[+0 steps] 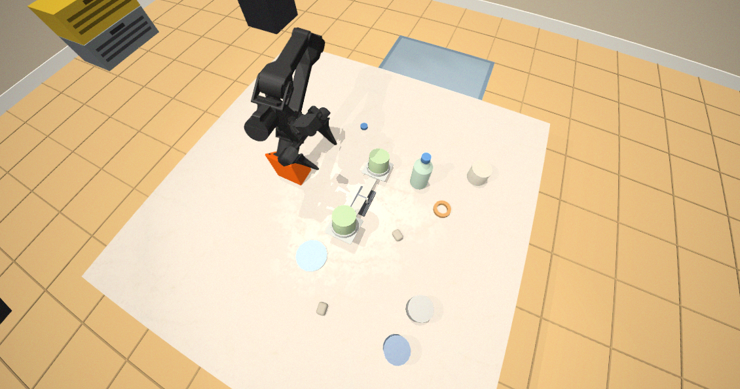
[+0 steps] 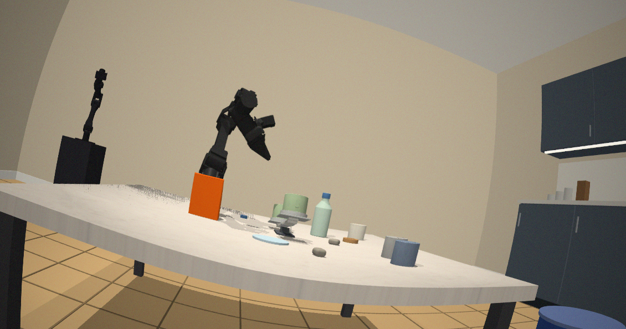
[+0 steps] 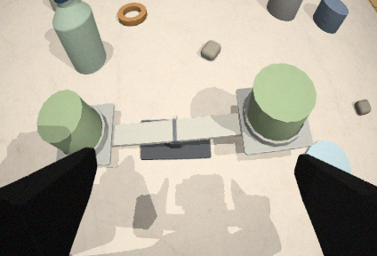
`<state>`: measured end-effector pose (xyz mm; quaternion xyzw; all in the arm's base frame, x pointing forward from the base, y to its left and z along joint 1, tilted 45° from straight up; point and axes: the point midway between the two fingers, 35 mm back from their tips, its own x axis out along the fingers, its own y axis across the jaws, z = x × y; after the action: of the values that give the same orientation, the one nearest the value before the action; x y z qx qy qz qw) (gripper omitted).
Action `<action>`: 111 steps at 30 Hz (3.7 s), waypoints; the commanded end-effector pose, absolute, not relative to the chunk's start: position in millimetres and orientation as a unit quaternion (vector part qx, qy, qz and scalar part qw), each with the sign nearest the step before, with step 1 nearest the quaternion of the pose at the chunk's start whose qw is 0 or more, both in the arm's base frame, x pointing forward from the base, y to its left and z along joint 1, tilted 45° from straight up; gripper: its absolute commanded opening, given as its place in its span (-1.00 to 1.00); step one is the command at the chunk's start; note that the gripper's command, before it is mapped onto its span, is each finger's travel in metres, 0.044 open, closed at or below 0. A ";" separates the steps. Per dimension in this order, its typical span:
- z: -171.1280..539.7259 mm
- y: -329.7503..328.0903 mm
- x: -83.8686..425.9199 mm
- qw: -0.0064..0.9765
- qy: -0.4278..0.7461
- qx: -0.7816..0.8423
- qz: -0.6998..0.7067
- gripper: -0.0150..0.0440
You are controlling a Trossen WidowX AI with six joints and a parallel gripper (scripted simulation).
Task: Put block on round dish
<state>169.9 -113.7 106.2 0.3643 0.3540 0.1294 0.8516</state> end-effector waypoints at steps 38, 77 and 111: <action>122.4 -23.5 252.5 0.497 0.617 0.610 -0.021 1.00; 119.8 84.1 284.3 0.283 0.661 0.645 -0.260 1.00; 83.6 121.4 282.9 0.282 0.661 0.646 -0.259 1.00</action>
<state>284.6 119.1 86.4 0.6448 0.6600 -0.2579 0.2865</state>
